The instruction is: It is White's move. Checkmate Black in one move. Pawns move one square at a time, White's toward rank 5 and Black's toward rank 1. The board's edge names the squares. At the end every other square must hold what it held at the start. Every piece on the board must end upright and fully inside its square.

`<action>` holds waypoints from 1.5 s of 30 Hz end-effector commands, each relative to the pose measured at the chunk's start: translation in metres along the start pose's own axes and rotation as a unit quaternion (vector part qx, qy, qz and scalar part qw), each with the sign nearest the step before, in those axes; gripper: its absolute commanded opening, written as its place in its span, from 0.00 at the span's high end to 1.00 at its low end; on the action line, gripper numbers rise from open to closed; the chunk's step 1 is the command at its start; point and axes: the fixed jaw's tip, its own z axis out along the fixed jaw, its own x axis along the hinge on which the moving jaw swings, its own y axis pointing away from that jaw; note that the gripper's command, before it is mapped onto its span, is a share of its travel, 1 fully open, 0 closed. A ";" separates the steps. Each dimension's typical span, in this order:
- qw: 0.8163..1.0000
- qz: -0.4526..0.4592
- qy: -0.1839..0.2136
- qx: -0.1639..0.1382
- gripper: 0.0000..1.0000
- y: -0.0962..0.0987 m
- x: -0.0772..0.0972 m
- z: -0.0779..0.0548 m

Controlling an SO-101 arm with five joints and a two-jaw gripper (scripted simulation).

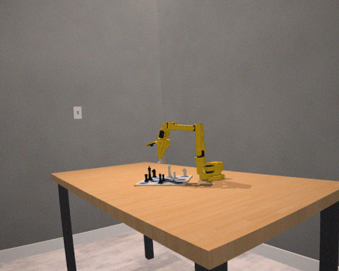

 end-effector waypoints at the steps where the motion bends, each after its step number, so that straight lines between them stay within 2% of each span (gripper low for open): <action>1: 0.999 -0.031 -0.004 -0.009 1.00 0.014 0.004 -0.004; 7: 0.998 -0.061 -0.004 -0.018 1.00 0.028 0.009 -0.005; 45: 0.998 -0.068 -0.004 -0.019 1.00 0.031 0.004 -0.005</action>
